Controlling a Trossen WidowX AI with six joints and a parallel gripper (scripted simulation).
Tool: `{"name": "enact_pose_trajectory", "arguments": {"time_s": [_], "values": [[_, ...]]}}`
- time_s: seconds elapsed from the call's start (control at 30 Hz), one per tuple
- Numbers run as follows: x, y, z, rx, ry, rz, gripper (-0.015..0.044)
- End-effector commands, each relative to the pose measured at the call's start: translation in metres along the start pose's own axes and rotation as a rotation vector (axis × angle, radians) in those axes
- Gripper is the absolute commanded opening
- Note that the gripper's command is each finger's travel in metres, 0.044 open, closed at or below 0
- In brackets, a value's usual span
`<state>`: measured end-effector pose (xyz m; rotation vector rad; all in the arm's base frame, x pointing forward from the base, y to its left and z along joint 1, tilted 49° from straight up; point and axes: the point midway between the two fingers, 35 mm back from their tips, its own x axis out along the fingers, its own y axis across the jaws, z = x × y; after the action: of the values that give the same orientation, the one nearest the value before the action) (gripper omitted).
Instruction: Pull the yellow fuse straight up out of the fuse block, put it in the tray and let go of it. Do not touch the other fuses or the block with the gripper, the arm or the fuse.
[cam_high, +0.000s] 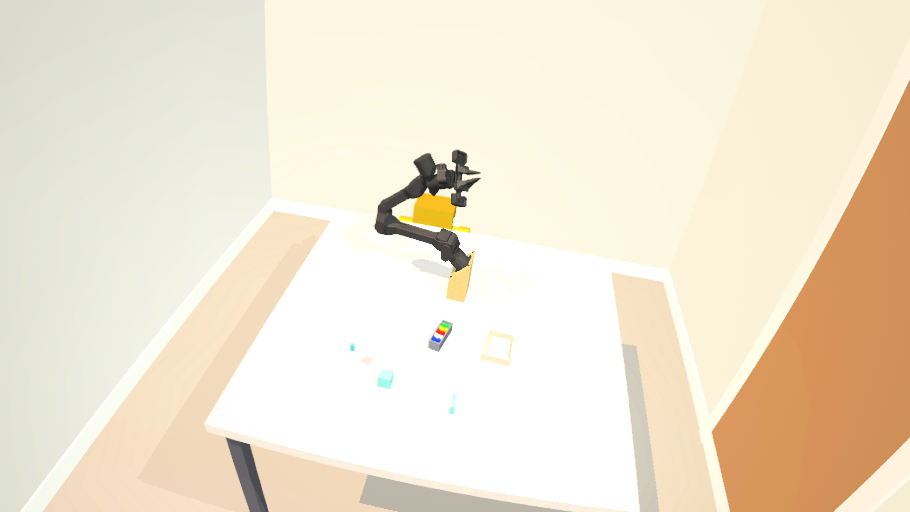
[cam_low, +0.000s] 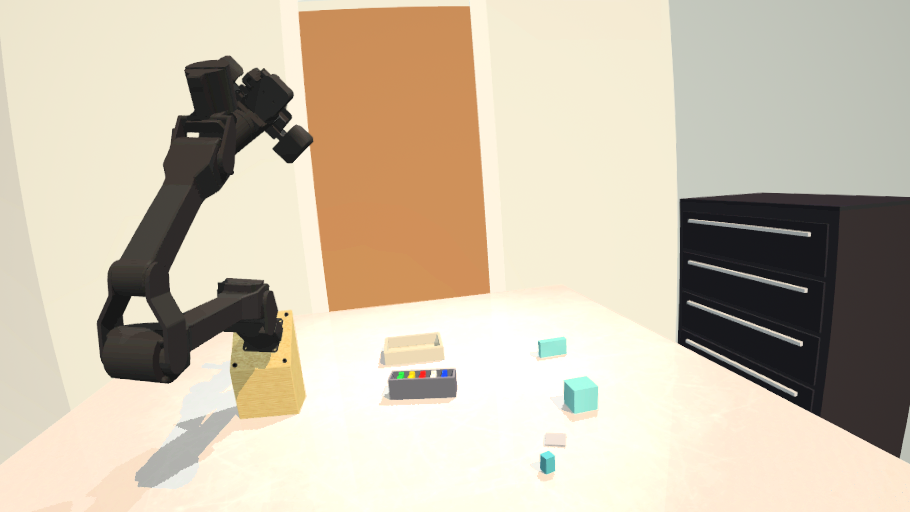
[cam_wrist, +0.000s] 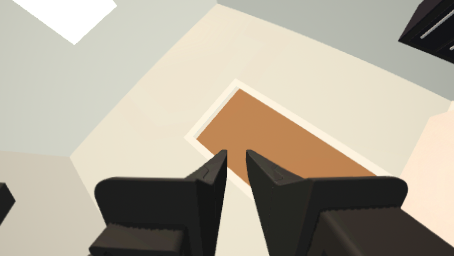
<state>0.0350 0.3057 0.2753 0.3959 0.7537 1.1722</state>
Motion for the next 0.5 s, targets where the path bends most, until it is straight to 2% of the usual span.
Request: {"name": "enact_pose_trajectory", "arguments": {"time_s": [0.0,0.27,0.47], "values": [[0.024,-0.062,0.011,0.141,-0.034,-0.255,0.0074],[0.036,-0.172,0.019,0.434,-0.135,-0.680,0.0074],[0.015,-0.273,0.014,0.716,-0.303,-1.075,0.0074]]}}
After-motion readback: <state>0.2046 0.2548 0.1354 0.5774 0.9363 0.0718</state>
